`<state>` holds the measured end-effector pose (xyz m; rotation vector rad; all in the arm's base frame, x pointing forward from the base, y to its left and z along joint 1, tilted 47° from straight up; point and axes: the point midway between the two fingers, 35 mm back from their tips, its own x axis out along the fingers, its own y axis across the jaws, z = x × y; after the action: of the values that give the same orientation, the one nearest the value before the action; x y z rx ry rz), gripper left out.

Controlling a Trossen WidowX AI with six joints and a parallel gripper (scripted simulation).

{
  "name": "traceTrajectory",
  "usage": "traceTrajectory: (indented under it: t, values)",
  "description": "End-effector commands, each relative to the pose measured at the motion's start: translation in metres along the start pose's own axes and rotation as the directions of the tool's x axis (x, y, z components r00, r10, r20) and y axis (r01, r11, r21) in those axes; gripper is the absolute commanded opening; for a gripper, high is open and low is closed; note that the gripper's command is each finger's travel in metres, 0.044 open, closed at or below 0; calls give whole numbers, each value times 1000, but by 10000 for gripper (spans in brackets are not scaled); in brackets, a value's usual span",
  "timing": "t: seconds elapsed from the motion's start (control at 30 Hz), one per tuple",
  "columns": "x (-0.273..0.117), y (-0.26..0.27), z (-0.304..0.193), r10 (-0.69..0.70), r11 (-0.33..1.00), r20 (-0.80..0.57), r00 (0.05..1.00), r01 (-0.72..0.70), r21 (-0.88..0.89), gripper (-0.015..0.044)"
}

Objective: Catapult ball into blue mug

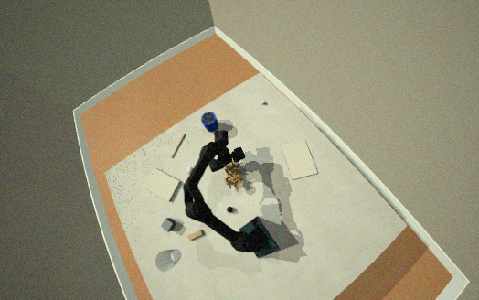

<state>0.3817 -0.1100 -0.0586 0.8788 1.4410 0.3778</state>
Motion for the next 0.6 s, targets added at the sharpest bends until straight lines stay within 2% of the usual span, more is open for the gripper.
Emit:
traceTrajectory:
  t: [0.0,0.07,0.27,0.47,0.57]
  values:
    - [-3,0,1,0,1000,0,1000,0,-3,394]
    - [-21,-1,3,-3,1000,1,1000,3,-2,440]
    - [-98,-1,0,-5,1000,0,1000,5,1,440]
    - [-85,-2,2,-3,1000,8,1000,3,6,440]
    - [-106,-3,2,-6,999,27,1000,5,45,440]
